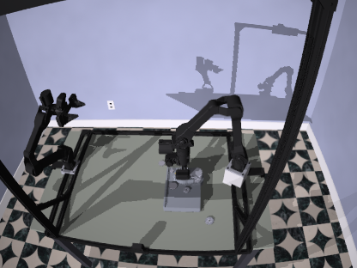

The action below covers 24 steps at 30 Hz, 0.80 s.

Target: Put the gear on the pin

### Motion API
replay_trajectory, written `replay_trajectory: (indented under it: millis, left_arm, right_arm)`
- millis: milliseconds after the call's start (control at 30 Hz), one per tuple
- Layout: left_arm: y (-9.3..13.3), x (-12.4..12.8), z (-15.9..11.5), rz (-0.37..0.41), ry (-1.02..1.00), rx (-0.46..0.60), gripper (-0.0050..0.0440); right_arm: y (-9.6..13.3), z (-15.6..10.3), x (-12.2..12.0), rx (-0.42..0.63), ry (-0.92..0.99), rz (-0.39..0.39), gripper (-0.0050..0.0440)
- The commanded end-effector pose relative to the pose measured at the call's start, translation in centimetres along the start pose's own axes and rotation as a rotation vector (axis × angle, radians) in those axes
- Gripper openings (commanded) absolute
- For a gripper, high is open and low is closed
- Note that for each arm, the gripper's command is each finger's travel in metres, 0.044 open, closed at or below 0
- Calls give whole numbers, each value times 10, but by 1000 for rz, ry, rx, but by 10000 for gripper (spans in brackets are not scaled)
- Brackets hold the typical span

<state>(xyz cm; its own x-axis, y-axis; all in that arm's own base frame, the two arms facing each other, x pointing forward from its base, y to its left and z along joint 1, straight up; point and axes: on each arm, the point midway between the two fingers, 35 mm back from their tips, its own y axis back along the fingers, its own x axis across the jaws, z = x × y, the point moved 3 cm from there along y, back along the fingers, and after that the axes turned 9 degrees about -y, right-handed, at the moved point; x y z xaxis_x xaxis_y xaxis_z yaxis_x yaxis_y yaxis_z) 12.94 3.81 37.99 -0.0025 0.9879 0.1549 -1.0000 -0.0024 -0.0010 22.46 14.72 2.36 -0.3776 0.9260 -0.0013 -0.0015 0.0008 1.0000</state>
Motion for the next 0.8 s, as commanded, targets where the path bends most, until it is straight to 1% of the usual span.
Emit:
replay_trajectory:
  millis: [0, 233, 300, 533, 567, 767]
  left_arm:
    - [0, 0, 0, -2, -1, -1, 400]
    - [0, 0, 0, -2, -1, -1, 400]
    - [0, 0, 0, -2, -1, -1, 400]
    - [0, 0, 0, -2, -1, -1, 400]
    - [0, 0, 0, -2, -1, -1, 400]
    - [0, 0, 0, -2, -1, -1, 400]
  right_arm:
    - [-1, 0, 0, 1, 11, 1, 48]
    - [-1, 0, 0, 1, 11, 1, 216]
    - [-1, 0, 0, 1, 11, 1, 216]
    - [-1, 0, 0, 1, 11, 1, 384]
    - [-1, 0, 0, 1, 11, 1, 400]
    - [-1, 0, 0, 1, 11, 1, 400]
